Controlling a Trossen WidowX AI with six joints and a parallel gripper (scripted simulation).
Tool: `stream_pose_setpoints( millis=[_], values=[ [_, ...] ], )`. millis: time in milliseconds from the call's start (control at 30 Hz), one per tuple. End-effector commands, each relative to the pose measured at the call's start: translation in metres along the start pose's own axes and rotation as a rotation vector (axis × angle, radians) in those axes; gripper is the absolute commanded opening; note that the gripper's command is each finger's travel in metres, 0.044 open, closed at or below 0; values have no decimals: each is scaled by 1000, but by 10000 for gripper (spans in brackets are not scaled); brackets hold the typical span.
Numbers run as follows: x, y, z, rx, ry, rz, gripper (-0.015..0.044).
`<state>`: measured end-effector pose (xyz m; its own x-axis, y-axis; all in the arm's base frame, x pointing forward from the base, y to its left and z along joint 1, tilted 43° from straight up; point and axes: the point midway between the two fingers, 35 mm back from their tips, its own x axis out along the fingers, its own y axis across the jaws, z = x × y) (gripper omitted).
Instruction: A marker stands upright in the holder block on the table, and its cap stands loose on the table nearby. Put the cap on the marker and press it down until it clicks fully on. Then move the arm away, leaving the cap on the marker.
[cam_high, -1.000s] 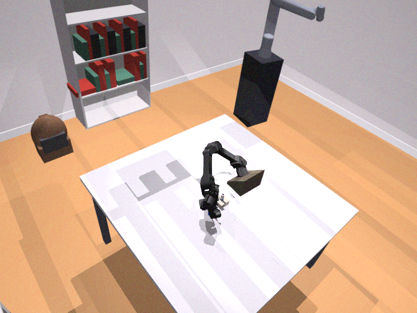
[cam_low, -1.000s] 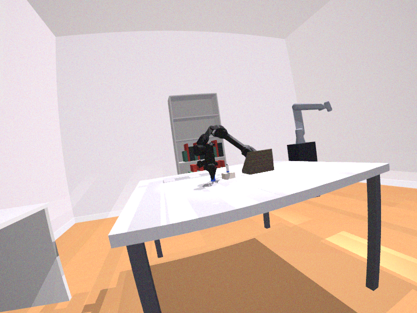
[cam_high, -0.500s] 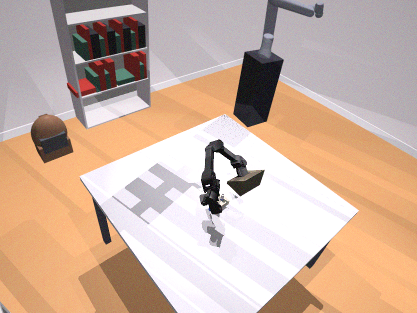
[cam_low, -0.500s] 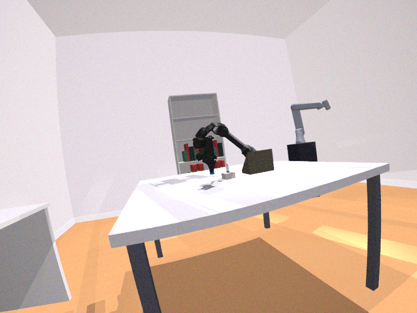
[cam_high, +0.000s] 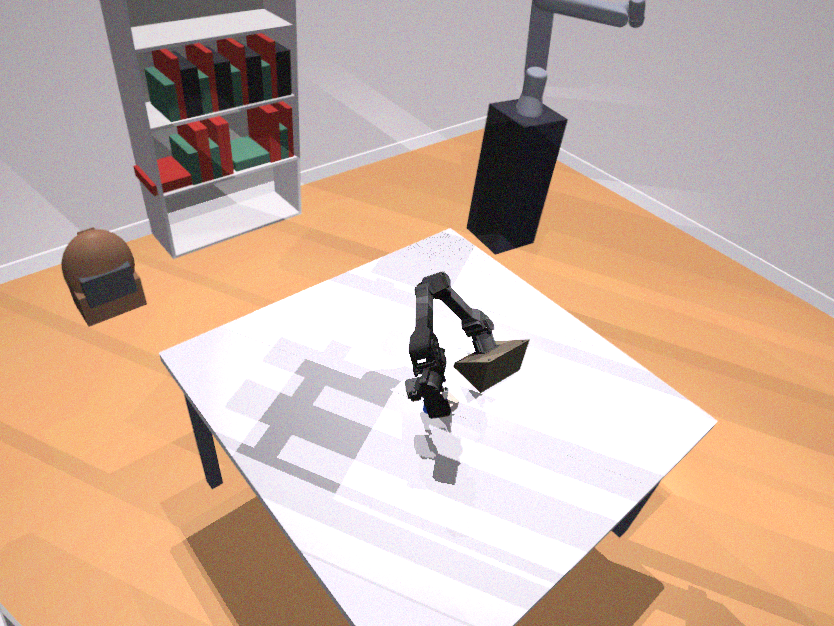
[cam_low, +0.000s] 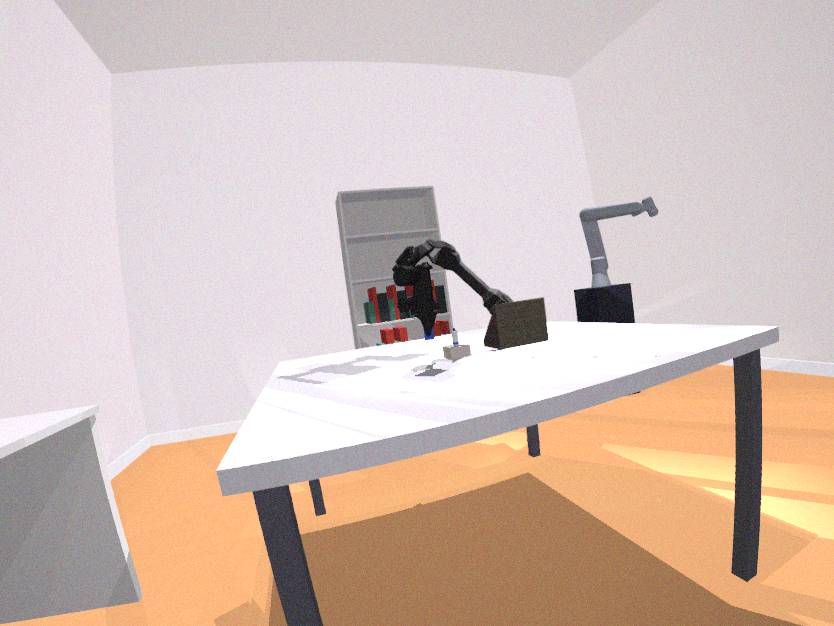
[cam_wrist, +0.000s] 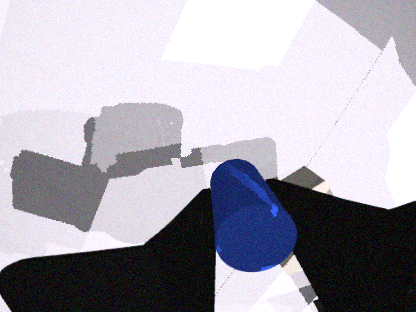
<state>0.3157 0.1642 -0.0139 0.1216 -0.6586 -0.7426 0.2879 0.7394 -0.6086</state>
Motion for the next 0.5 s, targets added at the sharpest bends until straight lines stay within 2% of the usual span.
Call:
stream_pose_setpoints(
  millis=[0, 467],
  values=[
    [-9, -6, -10, 3, 1, 6, 0],
    [-27, -33, -46, 1, 3, 5, 0]
  ],
)
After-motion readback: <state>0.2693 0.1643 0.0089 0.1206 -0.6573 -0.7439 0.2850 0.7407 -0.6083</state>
